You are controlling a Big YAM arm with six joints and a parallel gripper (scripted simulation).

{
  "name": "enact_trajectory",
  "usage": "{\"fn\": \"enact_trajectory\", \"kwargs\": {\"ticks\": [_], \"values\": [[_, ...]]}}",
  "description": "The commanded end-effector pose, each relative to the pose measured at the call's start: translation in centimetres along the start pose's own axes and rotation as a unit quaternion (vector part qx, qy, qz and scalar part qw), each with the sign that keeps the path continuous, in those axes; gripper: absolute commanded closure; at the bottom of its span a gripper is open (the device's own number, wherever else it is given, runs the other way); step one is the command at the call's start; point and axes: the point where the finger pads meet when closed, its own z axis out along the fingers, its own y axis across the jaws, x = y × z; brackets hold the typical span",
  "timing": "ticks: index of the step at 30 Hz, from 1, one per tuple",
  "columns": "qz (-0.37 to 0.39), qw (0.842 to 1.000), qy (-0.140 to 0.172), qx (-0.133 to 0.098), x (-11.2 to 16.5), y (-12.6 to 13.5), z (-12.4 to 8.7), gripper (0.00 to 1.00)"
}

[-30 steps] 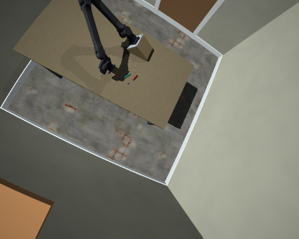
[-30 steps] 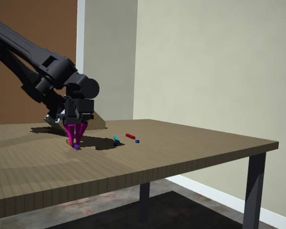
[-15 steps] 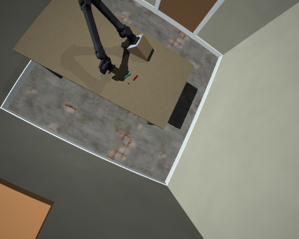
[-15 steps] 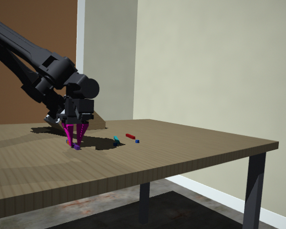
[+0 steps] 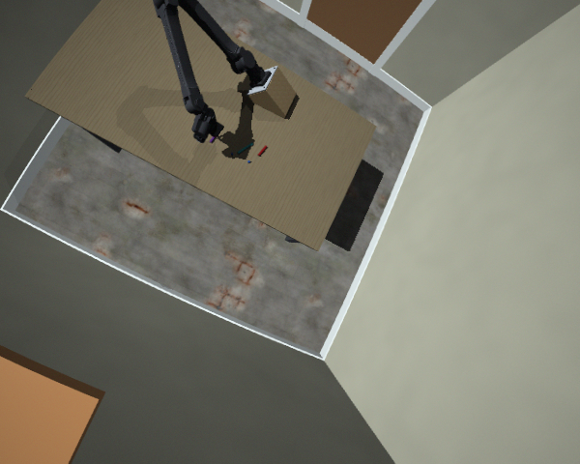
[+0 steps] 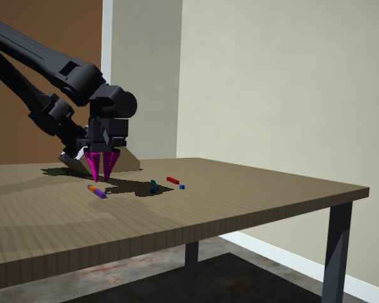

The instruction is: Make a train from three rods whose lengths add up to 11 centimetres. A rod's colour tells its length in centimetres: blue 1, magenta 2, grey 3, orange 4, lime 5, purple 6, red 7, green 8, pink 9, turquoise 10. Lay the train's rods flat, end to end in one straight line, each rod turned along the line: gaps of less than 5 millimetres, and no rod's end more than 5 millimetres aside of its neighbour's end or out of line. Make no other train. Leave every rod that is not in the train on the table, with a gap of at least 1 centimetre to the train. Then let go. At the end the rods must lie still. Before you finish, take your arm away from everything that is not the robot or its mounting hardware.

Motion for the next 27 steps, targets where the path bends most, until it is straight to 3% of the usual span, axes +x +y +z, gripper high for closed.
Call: {"fn": "enact_trajectory", "kwargs": {"ticks": [1, 10, 13, 14, 18, 19, 27], "values": [[0.027, 0.999, -0.023, -0.006, -1.7, -0.5, -3.4, 0.77], [0.028, 0.999, -0.023, -0.009, -1.7, -0.5, -7.7, 0.77], [0.026, 0.999, -0.019, -0.008, -1.3, -0.6, -7.5, 0.77], [0.014, 1.0, 0.011, 0.002, 0.4, -0.4, -5.4, 0.77], [0.018, 1.0, 0.001, -0.001, -0.5, -0.4, -6.4, 0.77], [0.017, 1.0, 0.0, -0.001, -0.5, -0.3, -6.5, 0.0], [0.017, 1.0, 0.0, -0.001, -0.5, -0.3, -6.5, 0.0]]}}
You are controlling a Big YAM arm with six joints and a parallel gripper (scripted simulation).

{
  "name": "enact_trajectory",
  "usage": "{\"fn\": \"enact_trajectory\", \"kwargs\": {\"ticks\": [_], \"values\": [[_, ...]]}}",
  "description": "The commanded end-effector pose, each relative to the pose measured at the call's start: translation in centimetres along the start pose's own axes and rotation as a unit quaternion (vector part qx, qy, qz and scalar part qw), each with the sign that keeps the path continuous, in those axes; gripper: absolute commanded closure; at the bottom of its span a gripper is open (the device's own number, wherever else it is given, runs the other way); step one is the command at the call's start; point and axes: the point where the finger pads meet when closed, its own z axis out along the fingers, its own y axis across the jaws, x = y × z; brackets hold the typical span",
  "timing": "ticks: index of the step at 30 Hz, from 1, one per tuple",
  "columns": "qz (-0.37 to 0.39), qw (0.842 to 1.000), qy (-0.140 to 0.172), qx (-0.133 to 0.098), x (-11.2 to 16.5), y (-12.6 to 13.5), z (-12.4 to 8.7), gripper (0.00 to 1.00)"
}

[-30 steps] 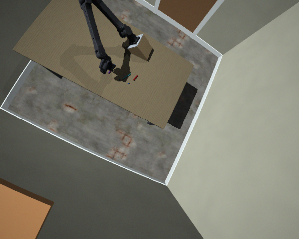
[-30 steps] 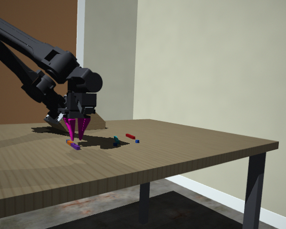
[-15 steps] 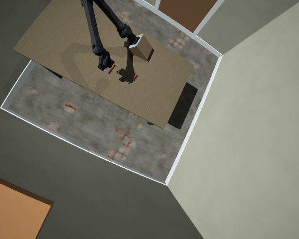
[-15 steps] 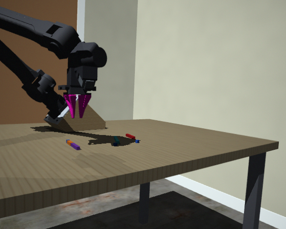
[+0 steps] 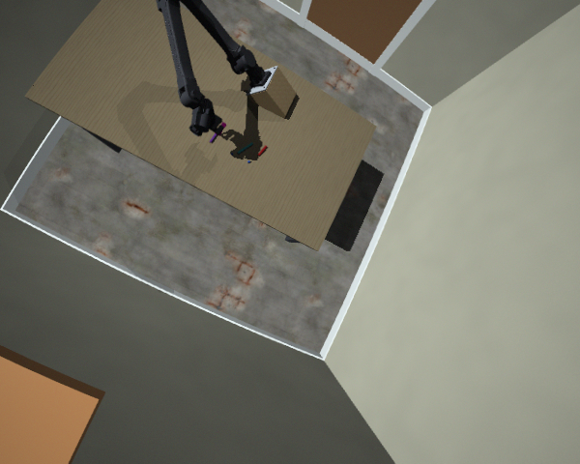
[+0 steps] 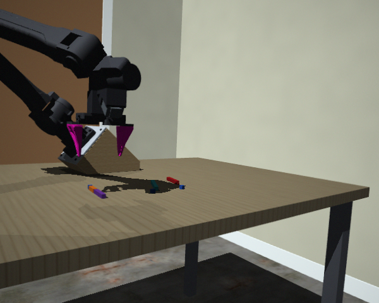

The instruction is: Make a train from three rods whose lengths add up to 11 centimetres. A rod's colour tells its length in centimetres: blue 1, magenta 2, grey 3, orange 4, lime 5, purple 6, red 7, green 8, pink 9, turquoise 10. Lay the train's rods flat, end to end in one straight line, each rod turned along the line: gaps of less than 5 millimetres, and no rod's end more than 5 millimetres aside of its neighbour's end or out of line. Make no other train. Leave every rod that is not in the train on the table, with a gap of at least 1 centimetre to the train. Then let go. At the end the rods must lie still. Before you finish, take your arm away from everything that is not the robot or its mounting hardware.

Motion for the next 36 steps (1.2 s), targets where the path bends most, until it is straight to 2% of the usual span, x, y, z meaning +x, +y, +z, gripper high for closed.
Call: {"fn": "enact_trajectory", "kwargs": {"ticks": [1, 13, 18, 20, 23, 33, 36], "values": [[0.004, 1.0, -0.001, -0.001, -0.6, 0.0, -0.4, 0.0], [0.005, 1.0, -0.003, -0.002, -0.7, 0.1, -0.6, 0.0], [0.013, 1.0, -0.021, -0.009, -1.7, 0.0, -2.8, 0.0], [0.013, 1.0, -0.021, -0.009, -1.7, 0.0, -2.8, 0.0], [0.016, 1.0, -0.023, -0.011, -1.7, -0.2, -4.1, 0.0], [0.016, 0.999, -0.023, -0.014, -1.5, -0.2, -10.0, 0.0], [0.016, 0.999, -0.023, -0.015, -1.4, -0.2, -10.9, 0.0]]}}
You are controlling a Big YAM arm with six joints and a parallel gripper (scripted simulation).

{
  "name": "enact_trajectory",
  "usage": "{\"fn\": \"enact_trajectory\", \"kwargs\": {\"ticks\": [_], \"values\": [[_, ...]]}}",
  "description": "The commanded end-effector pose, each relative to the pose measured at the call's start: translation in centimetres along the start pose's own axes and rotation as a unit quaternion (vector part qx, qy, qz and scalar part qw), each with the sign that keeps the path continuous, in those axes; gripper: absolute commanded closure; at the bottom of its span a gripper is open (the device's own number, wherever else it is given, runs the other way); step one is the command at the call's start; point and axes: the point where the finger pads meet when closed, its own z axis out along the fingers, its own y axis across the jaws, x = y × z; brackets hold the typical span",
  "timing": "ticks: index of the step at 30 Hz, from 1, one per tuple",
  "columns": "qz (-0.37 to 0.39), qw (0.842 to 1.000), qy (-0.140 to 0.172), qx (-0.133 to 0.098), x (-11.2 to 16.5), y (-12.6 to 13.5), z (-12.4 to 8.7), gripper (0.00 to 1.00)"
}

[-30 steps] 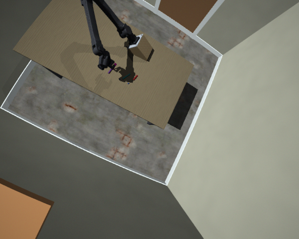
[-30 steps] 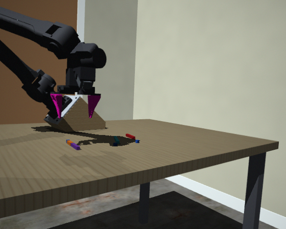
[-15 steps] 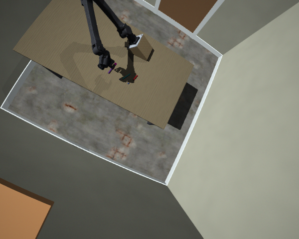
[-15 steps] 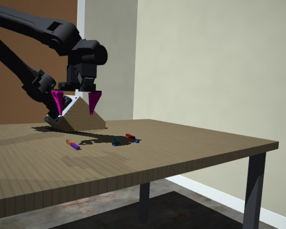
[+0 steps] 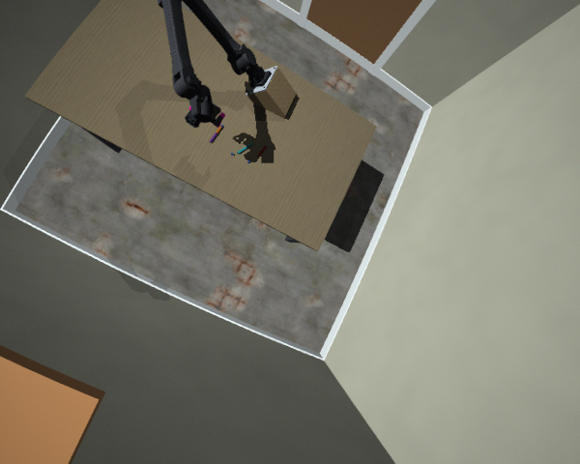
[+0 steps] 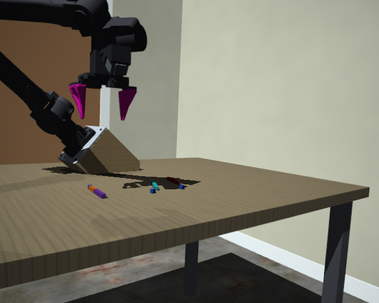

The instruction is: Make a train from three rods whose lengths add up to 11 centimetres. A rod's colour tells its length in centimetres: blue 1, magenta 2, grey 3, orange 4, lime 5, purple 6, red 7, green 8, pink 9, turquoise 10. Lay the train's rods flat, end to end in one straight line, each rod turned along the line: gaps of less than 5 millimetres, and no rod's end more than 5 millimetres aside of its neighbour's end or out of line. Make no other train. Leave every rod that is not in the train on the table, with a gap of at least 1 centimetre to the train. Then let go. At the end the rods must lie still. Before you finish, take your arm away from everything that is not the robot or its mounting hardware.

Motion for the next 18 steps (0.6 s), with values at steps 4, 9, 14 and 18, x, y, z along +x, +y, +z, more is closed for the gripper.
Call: {"fn": "enact_trajectory", "kwargs": {"ticks": [4, 9, 14, 18], "values": [[0.027, 1.0, -0.005, -0.004, -1.0, -0.3, -2.4, 0.0], [0.025, 1.0, 0.005, 0.001, -0.4, -0.5, -1.9, 0.0], [0.022, 1.0, 0.009, 0.004, 0.0, -0.5, -1.5, 0.0], [0.022, 1.0, 0.009, 0.004, 0.0, -0.5, -1.5, 0.0]]}}
